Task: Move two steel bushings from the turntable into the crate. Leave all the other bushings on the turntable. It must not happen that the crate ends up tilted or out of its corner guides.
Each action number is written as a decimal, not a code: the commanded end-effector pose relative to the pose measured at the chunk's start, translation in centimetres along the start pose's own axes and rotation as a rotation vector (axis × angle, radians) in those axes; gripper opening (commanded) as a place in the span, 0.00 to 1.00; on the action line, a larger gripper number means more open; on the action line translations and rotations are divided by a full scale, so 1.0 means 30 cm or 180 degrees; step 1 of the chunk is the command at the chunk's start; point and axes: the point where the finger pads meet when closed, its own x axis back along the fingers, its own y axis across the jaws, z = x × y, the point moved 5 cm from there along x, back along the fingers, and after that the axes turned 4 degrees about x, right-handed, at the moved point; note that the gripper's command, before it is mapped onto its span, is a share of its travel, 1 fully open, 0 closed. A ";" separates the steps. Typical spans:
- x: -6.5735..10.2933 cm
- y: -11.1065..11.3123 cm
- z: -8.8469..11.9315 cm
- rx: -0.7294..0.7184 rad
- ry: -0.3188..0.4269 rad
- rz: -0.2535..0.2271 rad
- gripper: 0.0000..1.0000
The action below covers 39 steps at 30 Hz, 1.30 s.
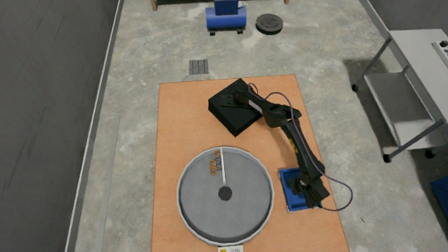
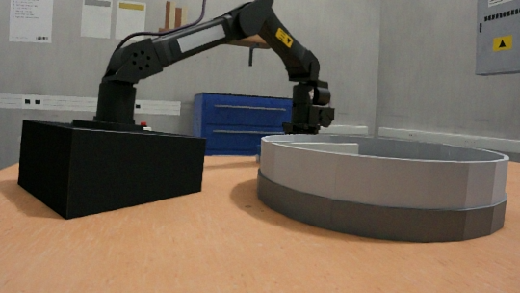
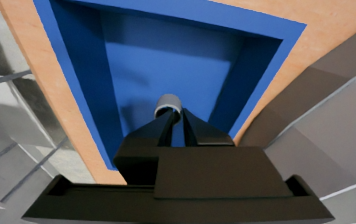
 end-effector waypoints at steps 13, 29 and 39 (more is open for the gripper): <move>0.168 -0.022 -0.023 -0.0019 -0.0141 0.0026 0.14; 0.314 -0.024 -0.009 -0.0017 -0.0050 0.0040 0.14; 0.362 -0.024 -0.007 -0.0019 -0.0027 0.0044 0.14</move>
